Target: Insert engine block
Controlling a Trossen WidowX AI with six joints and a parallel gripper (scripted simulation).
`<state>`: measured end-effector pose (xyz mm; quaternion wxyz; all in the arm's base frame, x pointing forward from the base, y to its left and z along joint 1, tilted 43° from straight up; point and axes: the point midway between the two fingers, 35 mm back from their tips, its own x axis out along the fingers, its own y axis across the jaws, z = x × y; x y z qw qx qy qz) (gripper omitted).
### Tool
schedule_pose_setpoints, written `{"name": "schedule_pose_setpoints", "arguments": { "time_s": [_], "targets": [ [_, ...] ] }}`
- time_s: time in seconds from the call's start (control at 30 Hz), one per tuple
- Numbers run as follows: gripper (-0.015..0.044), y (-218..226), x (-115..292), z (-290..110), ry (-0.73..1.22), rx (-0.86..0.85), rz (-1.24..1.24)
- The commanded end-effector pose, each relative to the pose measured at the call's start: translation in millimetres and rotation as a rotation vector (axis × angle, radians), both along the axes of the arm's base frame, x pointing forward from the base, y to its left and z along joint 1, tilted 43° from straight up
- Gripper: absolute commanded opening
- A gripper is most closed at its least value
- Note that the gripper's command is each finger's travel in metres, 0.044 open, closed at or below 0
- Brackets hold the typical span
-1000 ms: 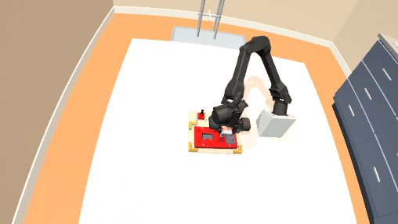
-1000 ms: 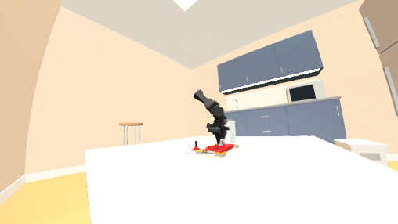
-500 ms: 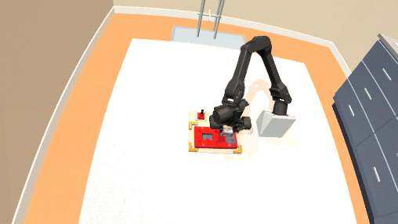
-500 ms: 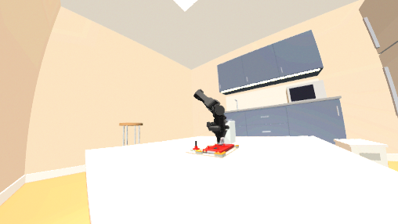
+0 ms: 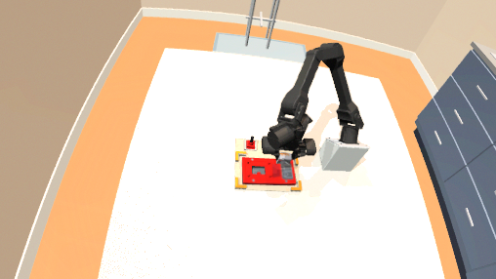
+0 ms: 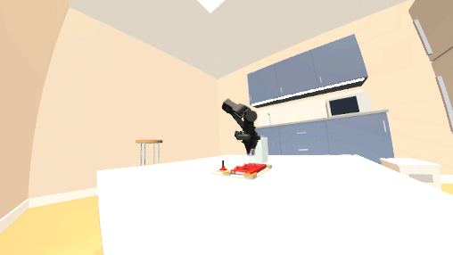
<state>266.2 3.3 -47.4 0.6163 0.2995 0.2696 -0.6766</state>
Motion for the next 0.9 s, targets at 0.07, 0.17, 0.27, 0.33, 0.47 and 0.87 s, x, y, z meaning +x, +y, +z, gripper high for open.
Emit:
{"name": "schedule_pose_setpoints", "arguments": {
  "time_s": [0.07,0.17,0.27,0.33,0.47,0.87],
  "targets": [
    [0.0,13.3,3.2,13.7,-0.009,0.007,-0.004],
    [0.0,19.6,3.3,20.8,-0.008,0.007,-0.004],
    [0.0,25.8,3.0,28.0,-0.008,0.007,-0.004],
    [0.0,29.9,2.7,32.9,-0.008,0.006,-0.004],
    [0.0,38.0,1.6,43.0,-0.008,0.005,-0.005],
    [0.0,41.0,-0.8,48.4,-0.007,0.002,-0.006]
  ]
}}
